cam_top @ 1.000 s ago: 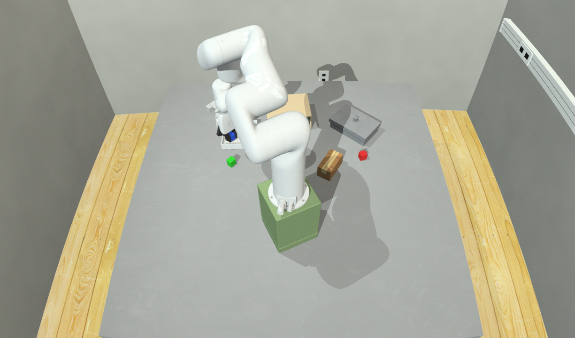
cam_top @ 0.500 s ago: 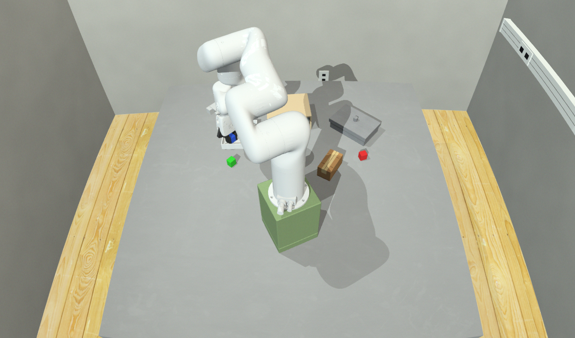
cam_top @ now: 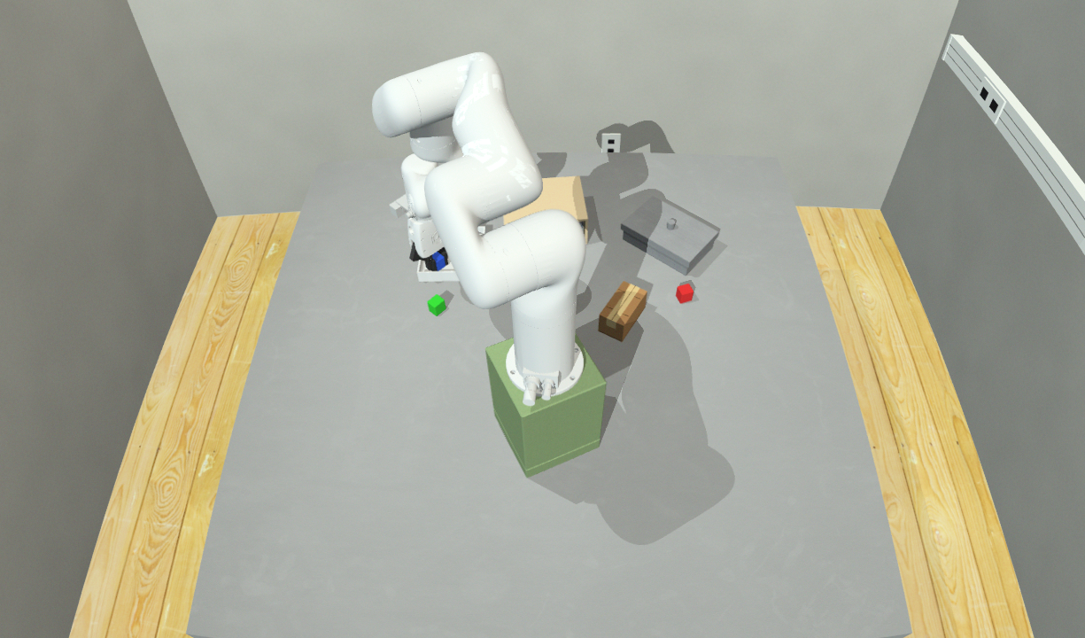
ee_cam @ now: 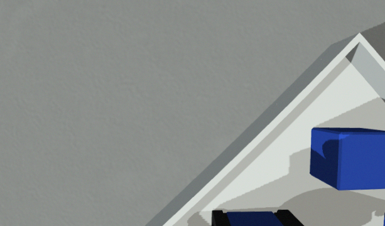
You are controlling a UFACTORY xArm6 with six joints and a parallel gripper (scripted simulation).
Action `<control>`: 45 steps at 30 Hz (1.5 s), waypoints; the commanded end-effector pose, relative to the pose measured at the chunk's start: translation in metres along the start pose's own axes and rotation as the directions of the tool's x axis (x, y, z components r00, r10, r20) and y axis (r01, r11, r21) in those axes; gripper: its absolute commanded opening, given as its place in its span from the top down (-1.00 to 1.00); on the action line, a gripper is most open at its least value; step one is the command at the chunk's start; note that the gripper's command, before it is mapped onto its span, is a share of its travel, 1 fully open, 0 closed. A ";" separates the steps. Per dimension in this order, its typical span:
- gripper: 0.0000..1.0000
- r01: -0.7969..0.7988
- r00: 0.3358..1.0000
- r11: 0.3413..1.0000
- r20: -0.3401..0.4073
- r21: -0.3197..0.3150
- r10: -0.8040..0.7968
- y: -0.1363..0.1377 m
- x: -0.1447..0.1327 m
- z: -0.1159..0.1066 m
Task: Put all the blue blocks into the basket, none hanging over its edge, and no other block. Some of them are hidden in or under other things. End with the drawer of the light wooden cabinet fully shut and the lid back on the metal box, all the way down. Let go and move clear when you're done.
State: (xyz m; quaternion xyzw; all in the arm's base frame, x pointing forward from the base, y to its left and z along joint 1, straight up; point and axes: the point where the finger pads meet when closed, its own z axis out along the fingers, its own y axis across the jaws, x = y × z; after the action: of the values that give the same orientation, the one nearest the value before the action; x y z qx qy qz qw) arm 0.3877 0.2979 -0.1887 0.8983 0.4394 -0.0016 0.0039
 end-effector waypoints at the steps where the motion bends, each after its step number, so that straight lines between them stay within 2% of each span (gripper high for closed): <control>1: 1.00 0.000 1.000 1.000 -0.004 -0.001 0.000 0.000 0.002 -0.001; 10: 1.00 0.000 1.000 1.000 -0.004 -0.001 0.000 0.000 0.002 -0.001; 11: 0.06 0.000 1.000 1.000 -0.004 -0.001 0.000 0.000 0.002 -0.001; 45: 0.06 0.000 1.000 1.000 -0.004 -0.001 0.000 0.000 0.002 -0.001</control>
State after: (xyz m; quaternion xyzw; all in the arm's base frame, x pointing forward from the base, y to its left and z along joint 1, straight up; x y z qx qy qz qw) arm 0.3877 0.2979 -0.1888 0.8983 0.4394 -0.0017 0.0039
